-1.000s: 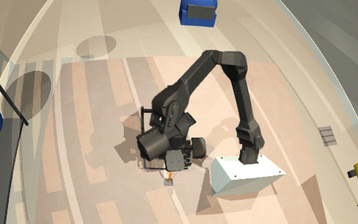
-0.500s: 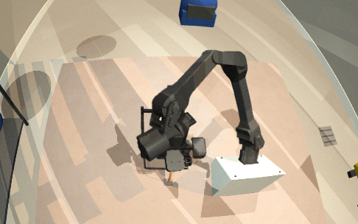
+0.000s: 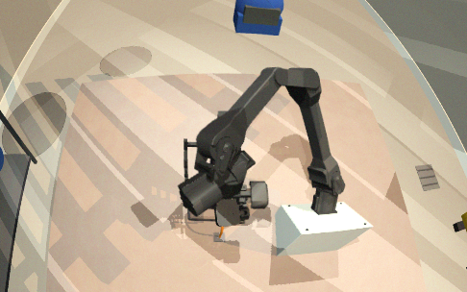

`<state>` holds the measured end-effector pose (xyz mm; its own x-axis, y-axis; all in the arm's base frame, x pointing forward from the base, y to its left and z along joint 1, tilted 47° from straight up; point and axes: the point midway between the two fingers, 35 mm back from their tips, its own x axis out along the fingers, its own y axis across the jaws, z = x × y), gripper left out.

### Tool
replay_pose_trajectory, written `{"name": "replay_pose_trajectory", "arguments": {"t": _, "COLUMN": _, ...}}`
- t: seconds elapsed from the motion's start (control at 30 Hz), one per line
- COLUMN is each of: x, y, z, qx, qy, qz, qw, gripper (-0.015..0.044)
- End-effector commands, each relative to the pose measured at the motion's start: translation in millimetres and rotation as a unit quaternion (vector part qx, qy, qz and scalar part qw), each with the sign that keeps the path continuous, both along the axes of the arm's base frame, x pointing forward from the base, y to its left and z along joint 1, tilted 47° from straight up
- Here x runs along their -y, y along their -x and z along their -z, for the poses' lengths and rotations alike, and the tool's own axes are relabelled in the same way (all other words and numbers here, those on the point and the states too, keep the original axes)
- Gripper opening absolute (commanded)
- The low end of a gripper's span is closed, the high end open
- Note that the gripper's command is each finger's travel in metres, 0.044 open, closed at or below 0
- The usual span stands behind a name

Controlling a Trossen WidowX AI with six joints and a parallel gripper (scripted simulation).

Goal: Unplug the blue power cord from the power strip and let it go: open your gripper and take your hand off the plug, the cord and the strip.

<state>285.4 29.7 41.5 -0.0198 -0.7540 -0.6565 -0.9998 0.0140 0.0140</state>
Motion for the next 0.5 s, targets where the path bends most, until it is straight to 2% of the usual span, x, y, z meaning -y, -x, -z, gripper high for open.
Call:
{"name": "replay_pose_trajectory", "arguments": {"t": 0.0, "x": -21, "y": -2, "z": 15, "qx": 0.001, "qy": -0.023, "qz": -0.003, "qw": 1.0, "gripper": 0.0}}
{"name": "replay_pose_trajectory", "arguments": {"t": 0.43, "x": -38, "y": -1, "z": 28, "qx": 0.0, "qy": -0.023, "qz": -0.004, "qw": 1.0, "gripper": 0.0}}
{"name": "replay_pose_trajectory", "arguments": {"t": 0.47, "x": -32, "y": 1, "z": 24, "qx": -0.002, "qy": -0.023, "qz": -0.006, "qw": 1.0, "gripper": 0.0026}}
